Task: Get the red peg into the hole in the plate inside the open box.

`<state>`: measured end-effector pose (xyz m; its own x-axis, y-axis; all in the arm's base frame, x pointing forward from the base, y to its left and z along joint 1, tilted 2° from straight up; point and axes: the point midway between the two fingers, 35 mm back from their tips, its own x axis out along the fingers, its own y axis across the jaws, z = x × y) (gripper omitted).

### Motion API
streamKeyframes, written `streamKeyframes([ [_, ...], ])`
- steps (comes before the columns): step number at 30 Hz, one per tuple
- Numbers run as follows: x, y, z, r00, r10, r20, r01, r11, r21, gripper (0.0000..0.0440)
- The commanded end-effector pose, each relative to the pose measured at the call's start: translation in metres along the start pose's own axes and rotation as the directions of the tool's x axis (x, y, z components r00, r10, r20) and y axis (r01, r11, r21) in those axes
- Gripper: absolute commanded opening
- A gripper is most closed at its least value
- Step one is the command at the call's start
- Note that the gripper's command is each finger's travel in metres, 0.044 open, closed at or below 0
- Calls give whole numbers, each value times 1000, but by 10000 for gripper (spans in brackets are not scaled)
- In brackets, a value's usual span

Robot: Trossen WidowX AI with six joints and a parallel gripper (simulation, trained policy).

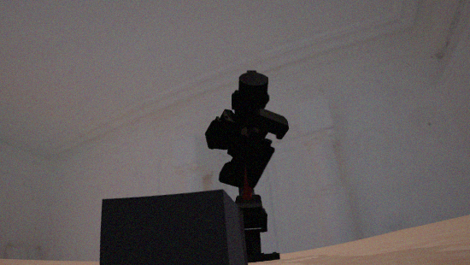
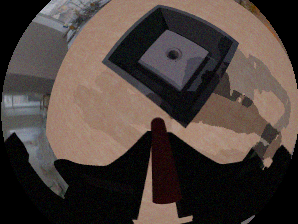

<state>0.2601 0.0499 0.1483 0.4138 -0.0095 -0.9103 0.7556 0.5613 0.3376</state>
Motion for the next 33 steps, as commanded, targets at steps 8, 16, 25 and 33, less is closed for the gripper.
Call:
streamKeyframes([
  [8, 14, -2, 38, 998, -31, 60, 28, 999, 46, 0],
  [16, 28, -5, 62, 995, -52, 82, 45, 995, 85, 2],
  [25, 44, -8, 80, 995, -76, 69, 67, 991, 115, 11],
  [33, 62, -12, 86, 994, -106, 35, 101, 988, 121, 16],
])
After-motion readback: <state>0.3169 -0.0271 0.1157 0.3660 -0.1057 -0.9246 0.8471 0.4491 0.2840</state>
